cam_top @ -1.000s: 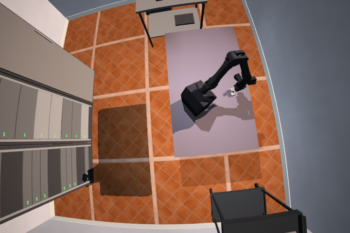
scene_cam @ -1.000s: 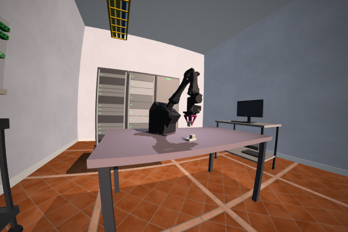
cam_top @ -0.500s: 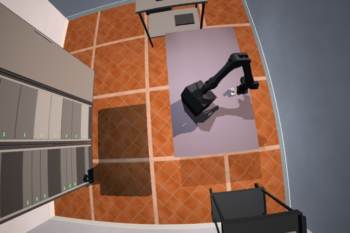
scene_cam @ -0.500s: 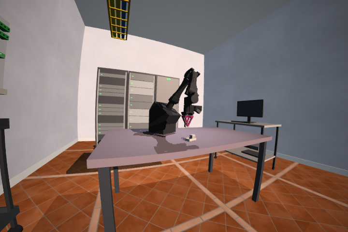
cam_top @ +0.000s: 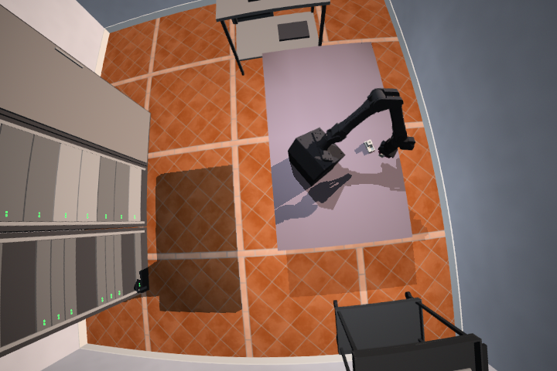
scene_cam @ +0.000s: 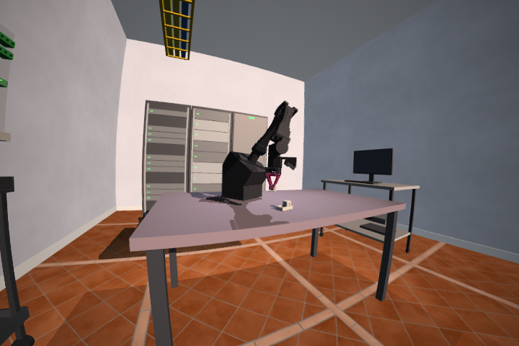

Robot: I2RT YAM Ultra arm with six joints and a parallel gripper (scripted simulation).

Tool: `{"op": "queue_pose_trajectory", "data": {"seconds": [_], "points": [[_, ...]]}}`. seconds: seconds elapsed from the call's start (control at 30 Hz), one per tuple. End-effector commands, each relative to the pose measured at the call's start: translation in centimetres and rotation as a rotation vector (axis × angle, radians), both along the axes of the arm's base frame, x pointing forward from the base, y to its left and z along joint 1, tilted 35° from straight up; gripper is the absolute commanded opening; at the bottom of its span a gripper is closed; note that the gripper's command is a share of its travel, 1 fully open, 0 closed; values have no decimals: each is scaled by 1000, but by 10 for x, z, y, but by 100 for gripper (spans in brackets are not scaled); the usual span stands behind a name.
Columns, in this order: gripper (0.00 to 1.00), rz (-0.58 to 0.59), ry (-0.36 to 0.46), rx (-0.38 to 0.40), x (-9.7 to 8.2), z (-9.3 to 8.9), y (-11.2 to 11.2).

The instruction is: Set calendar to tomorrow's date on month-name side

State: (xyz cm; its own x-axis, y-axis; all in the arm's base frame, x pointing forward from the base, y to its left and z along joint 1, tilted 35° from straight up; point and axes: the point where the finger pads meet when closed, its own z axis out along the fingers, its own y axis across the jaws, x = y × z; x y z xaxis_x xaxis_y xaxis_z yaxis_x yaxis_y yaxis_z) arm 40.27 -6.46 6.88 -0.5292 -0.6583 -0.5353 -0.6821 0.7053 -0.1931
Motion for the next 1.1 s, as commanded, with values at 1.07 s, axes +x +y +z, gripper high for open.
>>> {"op": "queue_pose_trajectory", "data": {"seconds": [1.07], "points": [[27, -211, 80, 147, 16, -33, -3]]}}
